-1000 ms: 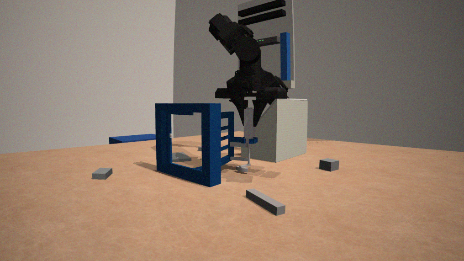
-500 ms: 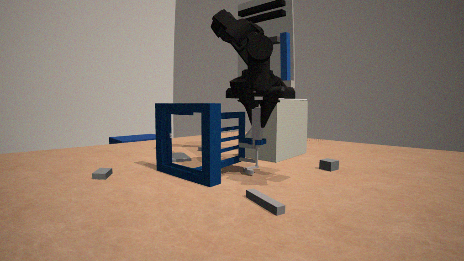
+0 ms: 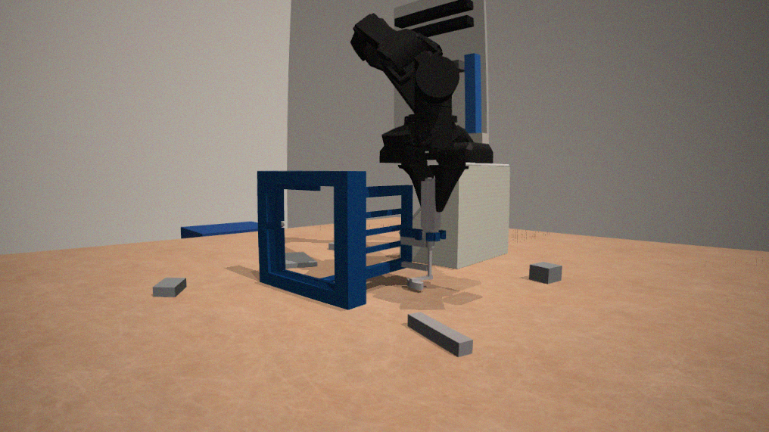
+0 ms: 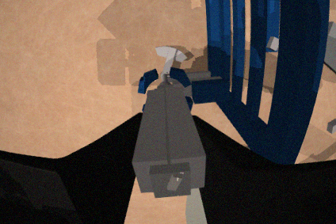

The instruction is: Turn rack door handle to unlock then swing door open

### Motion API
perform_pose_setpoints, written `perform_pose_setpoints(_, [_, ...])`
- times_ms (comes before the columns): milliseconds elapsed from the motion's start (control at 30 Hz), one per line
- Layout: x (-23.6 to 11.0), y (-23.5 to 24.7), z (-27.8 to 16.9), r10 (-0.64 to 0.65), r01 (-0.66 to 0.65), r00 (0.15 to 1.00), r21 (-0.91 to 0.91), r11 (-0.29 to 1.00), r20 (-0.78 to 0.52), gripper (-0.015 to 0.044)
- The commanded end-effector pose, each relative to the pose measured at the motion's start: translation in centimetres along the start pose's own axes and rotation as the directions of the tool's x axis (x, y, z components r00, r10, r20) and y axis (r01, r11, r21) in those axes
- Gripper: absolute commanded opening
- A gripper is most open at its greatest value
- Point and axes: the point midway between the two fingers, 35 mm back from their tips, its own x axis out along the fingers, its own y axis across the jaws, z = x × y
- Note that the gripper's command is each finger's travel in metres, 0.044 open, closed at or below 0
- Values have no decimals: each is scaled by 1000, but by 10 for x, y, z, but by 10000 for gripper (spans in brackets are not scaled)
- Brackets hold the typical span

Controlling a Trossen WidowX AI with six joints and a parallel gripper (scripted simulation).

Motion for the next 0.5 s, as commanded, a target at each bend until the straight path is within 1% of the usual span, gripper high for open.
perform_pose_setpoints(0, [0, 0, 0, 4, -4, 1000, 15, 1000, -6, 24])
perform_pose_setpoints(33, [0, 0, 0, 4, -4, 1000, 15, 1000, -6, 24])
perform_pose_setpoints(367, [0, 0, 0, 4, -4, 1000, 15, 1000, -6, 286])
perform_pose_setpoints(400, [0, 0, 0, 4, -4, 1000, 15, 1000, -6, 296])
perform_pose_setpoints(467, [-1, 0, 0, 5, -5, 1000, 15, 1000, -5, 296])
